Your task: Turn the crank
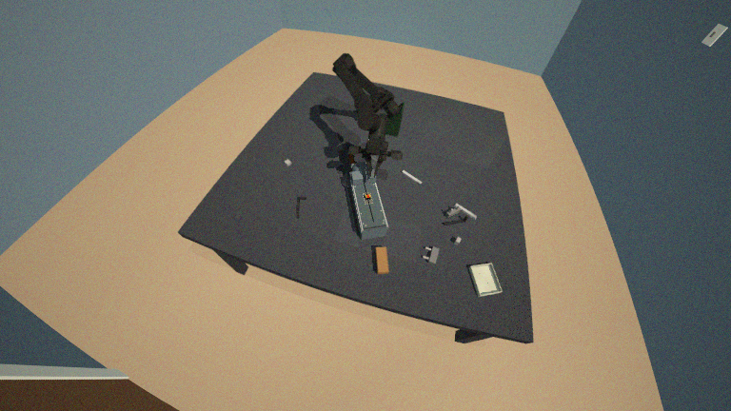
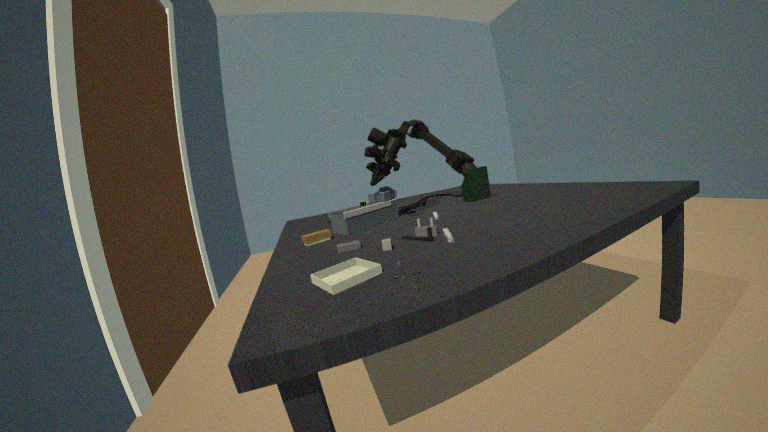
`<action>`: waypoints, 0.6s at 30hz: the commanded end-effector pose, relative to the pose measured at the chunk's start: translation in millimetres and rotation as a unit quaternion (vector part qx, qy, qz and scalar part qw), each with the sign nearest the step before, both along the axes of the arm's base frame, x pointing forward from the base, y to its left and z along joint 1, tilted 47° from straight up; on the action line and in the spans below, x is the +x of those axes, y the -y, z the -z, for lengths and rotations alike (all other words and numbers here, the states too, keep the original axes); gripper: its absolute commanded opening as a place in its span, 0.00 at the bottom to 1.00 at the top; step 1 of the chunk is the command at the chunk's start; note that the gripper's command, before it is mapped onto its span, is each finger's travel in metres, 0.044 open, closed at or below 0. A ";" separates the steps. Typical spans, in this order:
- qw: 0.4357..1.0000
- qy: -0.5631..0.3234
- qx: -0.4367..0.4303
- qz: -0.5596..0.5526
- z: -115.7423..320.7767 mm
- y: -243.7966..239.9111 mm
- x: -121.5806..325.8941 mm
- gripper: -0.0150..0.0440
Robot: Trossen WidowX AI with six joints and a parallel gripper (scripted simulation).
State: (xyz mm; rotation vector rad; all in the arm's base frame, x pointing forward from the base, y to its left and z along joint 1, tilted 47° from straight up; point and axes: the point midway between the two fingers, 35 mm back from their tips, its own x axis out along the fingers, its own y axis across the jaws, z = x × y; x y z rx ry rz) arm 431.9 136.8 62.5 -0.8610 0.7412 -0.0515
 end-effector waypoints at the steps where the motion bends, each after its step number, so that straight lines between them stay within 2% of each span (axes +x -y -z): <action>1: 1.000 0.000 0.000 0.000 -0.1 0.2 0.1 0.48; 13: 1.000 0.000 0.000 0.000 -0.1 0.2 0.1 1.00; 14: 1.000 0.000 0.000 0.000 -0.1 0.2 0.1 1.00; 18: 1.000 0.000 0.000 0.000 -0.1 0.2 0.1 0.82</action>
